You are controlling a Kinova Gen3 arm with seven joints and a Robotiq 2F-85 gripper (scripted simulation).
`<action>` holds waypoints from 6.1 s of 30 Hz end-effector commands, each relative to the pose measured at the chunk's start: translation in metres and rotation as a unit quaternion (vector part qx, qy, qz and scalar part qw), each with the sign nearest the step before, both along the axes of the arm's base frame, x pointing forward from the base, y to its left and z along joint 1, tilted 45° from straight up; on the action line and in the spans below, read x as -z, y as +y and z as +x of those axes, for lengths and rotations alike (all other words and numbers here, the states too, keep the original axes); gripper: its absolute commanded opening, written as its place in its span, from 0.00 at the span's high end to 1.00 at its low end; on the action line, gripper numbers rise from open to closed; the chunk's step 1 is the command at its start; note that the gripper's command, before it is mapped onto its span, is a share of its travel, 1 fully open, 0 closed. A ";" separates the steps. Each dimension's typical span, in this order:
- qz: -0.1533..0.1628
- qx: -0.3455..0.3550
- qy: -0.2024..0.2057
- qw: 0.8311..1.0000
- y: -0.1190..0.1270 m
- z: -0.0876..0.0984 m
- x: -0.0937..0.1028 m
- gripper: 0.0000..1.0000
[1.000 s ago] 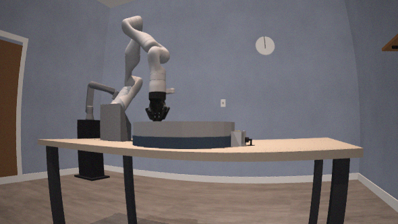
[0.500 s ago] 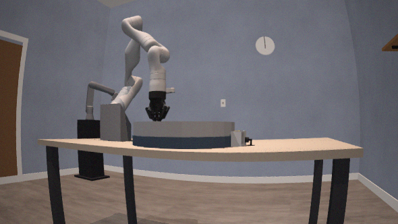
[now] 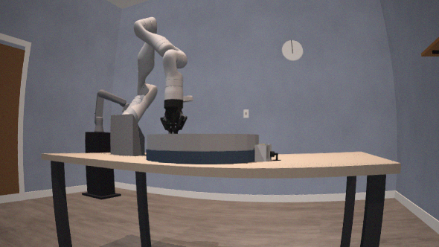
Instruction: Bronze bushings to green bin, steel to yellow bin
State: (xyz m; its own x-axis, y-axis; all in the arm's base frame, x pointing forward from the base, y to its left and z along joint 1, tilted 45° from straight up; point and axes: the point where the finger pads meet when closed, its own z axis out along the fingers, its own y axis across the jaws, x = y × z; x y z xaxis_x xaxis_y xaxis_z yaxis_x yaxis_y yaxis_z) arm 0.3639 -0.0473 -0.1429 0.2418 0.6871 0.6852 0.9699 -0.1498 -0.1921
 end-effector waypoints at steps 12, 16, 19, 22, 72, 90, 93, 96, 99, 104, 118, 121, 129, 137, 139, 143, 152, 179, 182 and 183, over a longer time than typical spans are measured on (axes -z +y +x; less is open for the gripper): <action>0.000 0.001 0.000 1.000 -0.006 0.001 -0.006 1.00; 0.000 0.001 0.000 1.000 -0.005 0.001 -0.005 1.00; 0.000 0.001 0.000 1.000 -0.007 0.001 -0.006 1.00; 0.000 0.001 0.000 1.000 -0.007 0.001 -0.007 1.00; 0.000 0.001 0.000 1.000 -0.043 0.002 -0.042 1.00; 0.000 0.001 0.000 1.000 -0.059 0.003 -0.057 1.00; 0.000 0.001 0.000 1.000 -0.059 0.003 -0.057 1.00; 0.000 0.003 0.002 1.000 -0.033 -0.004 -0.081 1.00; 0.000 0.003 0.002 1.000 -0.017 -0.008 -0.097 1.00; 0.000 0.002 0.002 1.000 0.008 -0.014 -0.122 1.00; 0.000 0.002 0.001 1.000 0.064 -0.029 -0.181 1.00; 0.000 0.002 0.001 1.000 0.080 -0.033 -0.198 1.00; 0.000 0.002 0.001 1.000 0.104 -0.039 -0.223 1.00; 0.000 0.002 0.001 1.000 0.145 -0.050 -0.264 1.00; 0.000 0.002 0.001 1.000 0.161 -0.054 -0.281 1.00; 0.000 0.002 0.001 1.000 0.177 -0.058 -0.298 1.00; 0.000 0.001 0.000 1.000 0.225 -0.070 -0.348 1.00; 0.001 0.001 0.001 1.000 0.226 -0.070 -0.348 1.00; 0.001 0.001 0.001 1.000 0.226 -0.070 -0.348 1.00; 0.000 -0.001 -0.001 1.000 0.224 -0.071 -0.347 1.00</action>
